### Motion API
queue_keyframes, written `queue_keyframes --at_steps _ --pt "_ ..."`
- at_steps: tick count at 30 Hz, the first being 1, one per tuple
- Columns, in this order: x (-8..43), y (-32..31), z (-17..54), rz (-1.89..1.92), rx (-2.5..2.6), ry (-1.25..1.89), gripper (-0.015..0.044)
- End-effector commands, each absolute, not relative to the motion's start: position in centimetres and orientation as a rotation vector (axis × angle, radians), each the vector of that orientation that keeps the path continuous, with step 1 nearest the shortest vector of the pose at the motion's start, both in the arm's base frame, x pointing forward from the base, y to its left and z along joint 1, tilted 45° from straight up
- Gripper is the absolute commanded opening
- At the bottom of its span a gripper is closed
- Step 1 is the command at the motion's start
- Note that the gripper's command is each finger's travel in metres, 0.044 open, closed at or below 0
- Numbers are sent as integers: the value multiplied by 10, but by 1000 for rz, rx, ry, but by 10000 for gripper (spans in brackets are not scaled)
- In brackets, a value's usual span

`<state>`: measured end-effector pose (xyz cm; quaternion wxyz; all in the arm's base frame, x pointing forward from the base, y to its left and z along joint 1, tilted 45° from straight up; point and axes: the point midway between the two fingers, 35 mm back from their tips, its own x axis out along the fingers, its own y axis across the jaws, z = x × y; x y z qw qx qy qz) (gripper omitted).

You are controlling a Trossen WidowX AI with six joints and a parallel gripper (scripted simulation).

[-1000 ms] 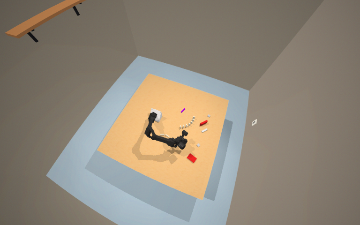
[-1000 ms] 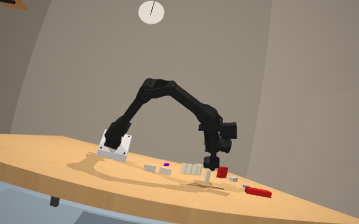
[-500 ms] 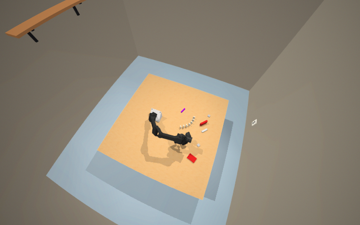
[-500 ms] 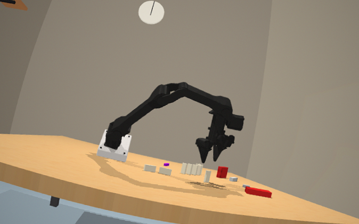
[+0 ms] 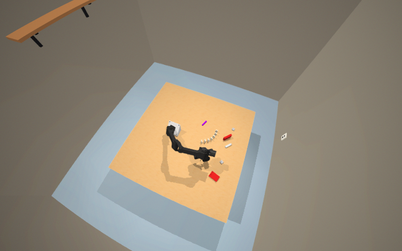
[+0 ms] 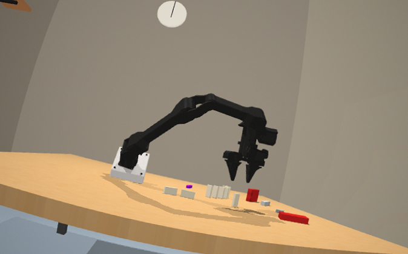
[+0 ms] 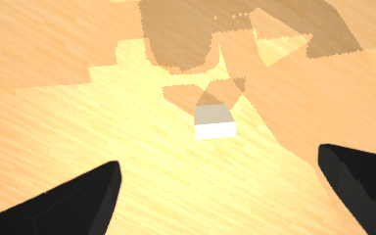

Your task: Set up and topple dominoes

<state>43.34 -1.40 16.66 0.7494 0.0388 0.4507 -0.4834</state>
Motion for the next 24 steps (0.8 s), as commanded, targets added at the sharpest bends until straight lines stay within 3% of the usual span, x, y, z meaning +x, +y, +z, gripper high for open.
queue_keyframes --at_steps 1,20,24 --pt "436 -29 152 -1064 78 986 440" --pt "439 -63 120 -1066 76 983 440" --pt "439 -63 120 -1066 76 983 335"
